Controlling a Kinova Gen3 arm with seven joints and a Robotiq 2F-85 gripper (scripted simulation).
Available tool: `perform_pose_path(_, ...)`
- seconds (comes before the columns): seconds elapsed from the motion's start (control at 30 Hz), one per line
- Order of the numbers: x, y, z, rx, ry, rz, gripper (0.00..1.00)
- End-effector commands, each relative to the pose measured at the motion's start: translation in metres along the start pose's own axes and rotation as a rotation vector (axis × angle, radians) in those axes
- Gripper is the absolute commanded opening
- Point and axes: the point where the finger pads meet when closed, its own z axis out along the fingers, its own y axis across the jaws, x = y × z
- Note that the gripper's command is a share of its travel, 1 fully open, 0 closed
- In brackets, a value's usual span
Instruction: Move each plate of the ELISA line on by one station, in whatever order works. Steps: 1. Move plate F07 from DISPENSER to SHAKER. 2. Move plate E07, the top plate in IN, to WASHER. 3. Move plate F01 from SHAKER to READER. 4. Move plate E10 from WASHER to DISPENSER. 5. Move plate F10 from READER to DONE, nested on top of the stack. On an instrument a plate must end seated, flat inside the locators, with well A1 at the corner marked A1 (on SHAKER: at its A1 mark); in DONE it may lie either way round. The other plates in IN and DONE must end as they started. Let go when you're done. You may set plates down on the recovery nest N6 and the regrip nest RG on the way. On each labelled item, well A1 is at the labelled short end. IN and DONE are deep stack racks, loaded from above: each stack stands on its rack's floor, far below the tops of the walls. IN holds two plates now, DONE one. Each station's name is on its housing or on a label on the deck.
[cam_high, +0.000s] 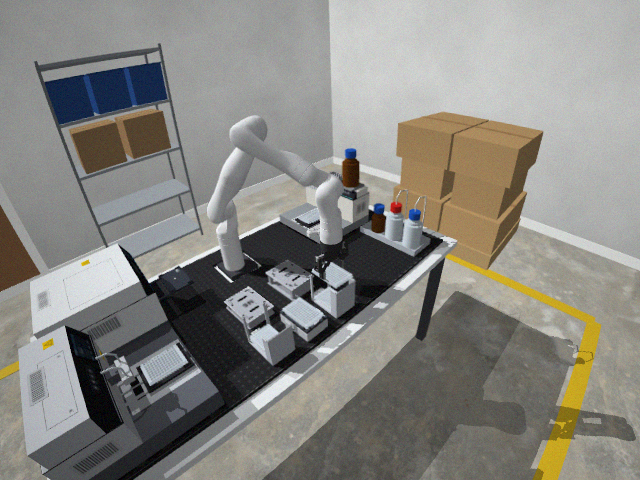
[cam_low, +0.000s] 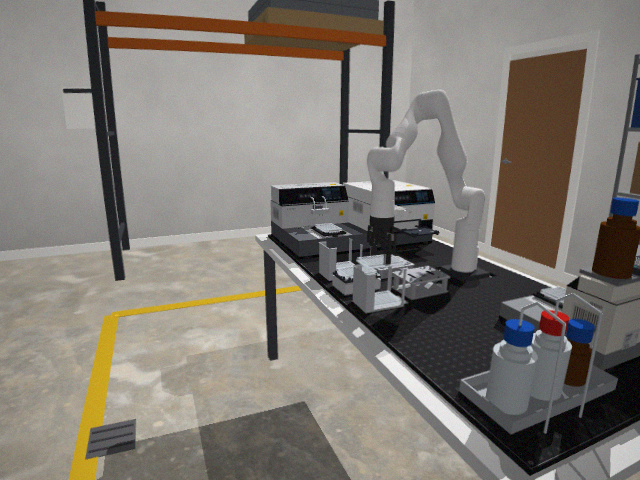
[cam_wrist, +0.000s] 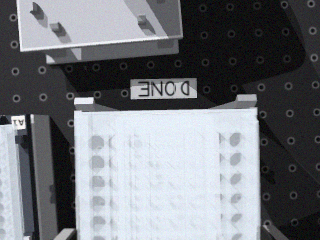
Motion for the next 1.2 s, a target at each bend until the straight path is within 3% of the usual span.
perform_pose_path(0.0, -0.0006, 0.0002, 0.0018, -0.001, -0.002, 0.0, 0.94)
perform_pose_path(1.17, -0.0006, 0.0002, 0.0117, -0.001, -0.002, 0.0, 0.94)
